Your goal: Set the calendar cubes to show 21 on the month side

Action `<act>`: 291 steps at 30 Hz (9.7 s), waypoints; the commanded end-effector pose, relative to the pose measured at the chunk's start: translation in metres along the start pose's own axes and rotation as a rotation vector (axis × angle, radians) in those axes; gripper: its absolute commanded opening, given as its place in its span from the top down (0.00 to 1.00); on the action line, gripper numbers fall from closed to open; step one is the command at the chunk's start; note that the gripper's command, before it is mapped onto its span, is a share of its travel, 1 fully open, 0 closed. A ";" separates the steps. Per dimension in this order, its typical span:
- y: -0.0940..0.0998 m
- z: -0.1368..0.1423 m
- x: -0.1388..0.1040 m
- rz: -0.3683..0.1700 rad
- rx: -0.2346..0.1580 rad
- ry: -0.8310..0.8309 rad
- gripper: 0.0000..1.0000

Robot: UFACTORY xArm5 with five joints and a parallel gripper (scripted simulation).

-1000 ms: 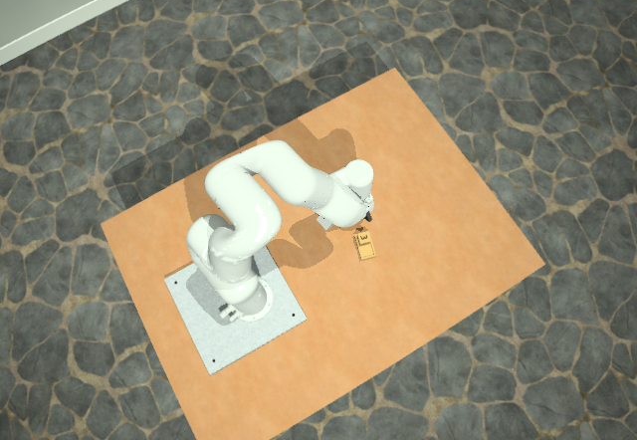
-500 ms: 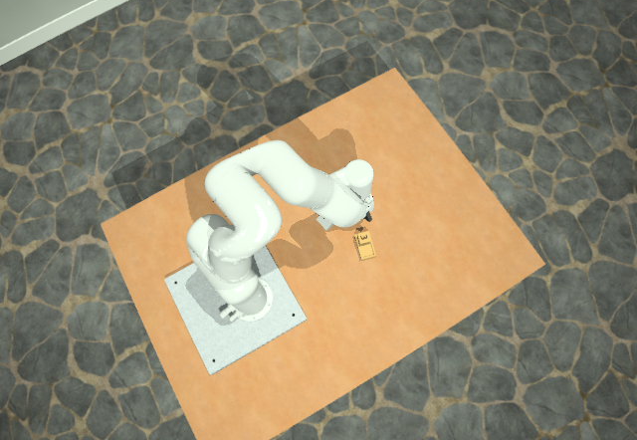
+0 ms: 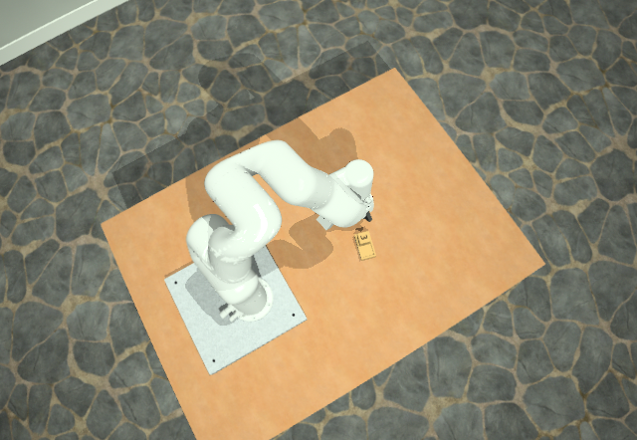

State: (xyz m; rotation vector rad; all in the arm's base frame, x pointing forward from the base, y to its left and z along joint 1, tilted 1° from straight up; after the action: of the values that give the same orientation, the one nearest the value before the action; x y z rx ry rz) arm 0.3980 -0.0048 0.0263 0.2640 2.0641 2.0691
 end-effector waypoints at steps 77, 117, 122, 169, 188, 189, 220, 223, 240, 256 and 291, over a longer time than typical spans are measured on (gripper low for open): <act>0.035 0.000 -0.001 -0.003 -0.001 0.000 0.51; 0.090 0.000 -0.001 -0.003 -0.001 0.000 0.00; 0.090 0.000 -0.001 -0.003 -0.001 0.000 0.00; 0.090 0.000 -0.001 -0.003 -0.001 0.000 0.51; 0.075 0.000 0.000 -0.003 -0.001 0.000 0.51; 0.073 0.000 0.000 -0.003 -0.001 0.000 0.51; 0.039 0.000 0.000 -0.003 -0.001 0.000 0.51; 0.038 0.000 0.000 -0.003 -0.001 0.000 0.51; 0.037 0.000 0.000 -0.003 -0.001 0.000 0.51; 0.037 0.000 0.000 -0.003 -0.001 0.000 0.51; 0.037 0.000 0.000 -0.003 -0.001 0.000 0.51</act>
State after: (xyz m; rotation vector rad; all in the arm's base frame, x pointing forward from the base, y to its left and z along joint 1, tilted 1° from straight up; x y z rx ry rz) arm 0.3957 -0.0048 0.0625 0.2645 2.0639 2.0690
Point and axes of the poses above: the point where the finger pads meet when closed, its own y axis back along the fingers, its own z axis across the jaws, x = y × z, the point moved 2 cm from there along y, back along the fingers, and after that the axes turned 15 degrees about -y, right-handed, at the moved point
